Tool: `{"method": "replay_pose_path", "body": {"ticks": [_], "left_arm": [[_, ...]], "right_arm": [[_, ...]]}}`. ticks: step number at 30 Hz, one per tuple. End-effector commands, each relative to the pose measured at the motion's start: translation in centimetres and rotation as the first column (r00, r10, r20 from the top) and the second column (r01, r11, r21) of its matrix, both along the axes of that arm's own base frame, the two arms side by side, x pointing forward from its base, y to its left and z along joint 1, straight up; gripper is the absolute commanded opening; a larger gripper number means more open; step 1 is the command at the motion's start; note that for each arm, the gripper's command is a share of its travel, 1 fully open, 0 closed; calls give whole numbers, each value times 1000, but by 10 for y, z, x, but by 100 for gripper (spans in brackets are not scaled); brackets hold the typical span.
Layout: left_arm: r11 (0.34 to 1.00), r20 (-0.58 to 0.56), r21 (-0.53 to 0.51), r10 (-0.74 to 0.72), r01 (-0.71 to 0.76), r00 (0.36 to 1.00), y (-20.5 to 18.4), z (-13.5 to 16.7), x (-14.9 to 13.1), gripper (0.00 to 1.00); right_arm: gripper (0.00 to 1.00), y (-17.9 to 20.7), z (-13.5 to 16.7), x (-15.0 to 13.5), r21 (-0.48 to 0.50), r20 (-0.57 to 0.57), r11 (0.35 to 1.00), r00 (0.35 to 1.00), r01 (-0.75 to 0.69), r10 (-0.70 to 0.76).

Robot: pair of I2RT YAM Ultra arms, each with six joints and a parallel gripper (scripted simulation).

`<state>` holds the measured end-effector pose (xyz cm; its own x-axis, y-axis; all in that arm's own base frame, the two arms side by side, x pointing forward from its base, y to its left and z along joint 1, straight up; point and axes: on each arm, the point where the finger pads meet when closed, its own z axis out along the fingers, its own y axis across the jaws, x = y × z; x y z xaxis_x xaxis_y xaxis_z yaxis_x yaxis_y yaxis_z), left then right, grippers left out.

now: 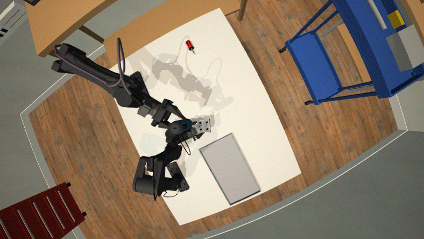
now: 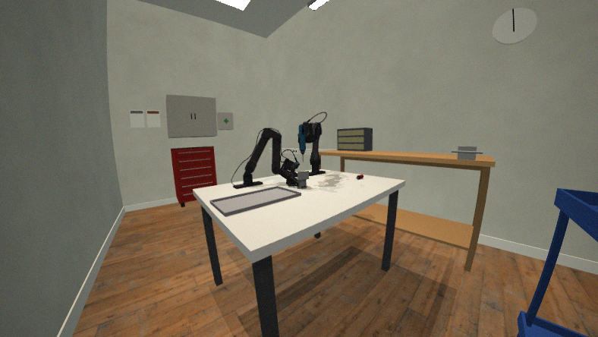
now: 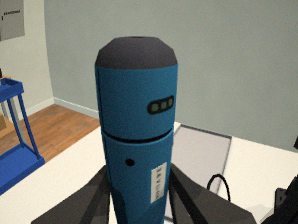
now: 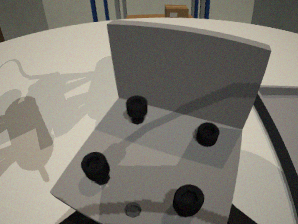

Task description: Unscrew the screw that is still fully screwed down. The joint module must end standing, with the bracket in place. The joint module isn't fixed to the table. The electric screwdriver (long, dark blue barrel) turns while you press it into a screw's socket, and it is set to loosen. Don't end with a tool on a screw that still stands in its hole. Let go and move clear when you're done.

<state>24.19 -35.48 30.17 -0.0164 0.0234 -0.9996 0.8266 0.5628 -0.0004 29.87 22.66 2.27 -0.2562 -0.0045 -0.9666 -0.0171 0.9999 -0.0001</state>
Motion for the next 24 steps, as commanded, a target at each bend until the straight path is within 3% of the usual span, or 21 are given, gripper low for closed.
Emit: {"method": "replay_pose_path", "body": {"ticks": [1,24], "left_arm": [[990,100,-137,8,6,995,-7,57,4,42],[990,100,-138,8,6,995,-25,57,17,42]], "right_arm": [[59,2,5,2,19,12,1000,1000,2,-3],[59,2,5,2,19,12,1000,1000,2,-3]]}}
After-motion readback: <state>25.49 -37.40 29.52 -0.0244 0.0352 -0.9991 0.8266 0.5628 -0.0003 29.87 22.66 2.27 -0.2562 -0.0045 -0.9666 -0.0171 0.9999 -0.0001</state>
